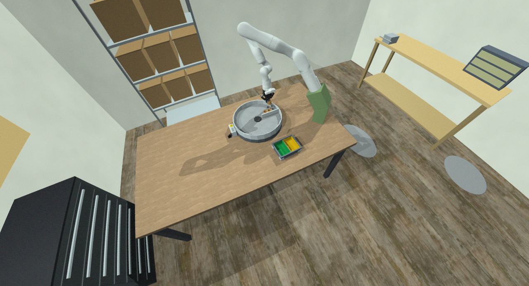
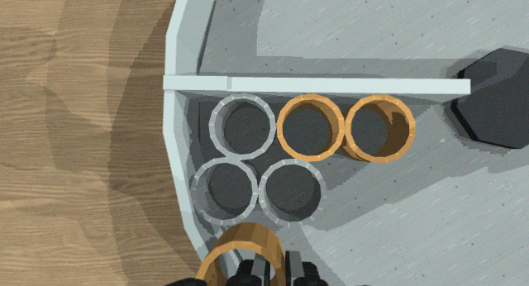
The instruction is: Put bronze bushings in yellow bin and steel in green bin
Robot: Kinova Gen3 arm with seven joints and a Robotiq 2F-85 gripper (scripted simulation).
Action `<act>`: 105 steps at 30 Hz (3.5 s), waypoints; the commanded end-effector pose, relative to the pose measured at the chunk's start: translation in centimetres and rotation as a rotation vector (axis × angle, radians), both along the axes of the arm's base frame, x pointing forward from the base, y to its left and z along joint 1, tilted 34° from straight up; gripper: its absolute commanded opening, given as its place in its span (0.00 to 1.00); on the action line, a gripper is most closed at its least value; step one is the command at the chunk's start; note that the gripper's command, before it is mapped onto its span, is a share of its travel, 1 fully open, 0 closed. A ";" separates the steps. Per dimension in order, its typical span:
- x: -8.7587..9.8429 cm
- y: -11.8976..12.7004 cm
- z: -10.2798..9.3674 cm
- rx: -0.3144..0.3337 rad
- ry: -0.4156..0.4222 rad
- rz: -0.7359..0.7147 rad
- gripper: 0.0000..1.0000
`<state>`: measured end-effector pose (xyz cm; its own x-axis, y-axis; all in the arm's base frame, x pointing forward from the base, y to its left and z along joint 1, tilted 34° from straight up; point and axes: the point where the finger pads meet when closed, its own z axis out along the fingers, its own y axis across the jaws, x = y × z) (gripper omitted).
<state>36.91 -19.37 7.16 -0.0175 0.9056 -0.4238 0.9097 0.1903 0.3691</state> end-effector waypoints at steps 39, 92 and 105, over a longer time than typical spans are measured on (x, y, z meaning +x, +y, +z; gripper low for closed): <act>-2.1 4.0 3.1 -0.001 -0.001 0.000 0.00; -2.3 33.2 -10.4 -0.001 -0.003 0.000 0.00; -2.4 38.6 -12.9 -0.001 -0.003 0.001 0.00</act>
<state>34.95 18.10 -4.68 -0.0013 0.9071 -0.4209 0.9077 0.1777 0.3802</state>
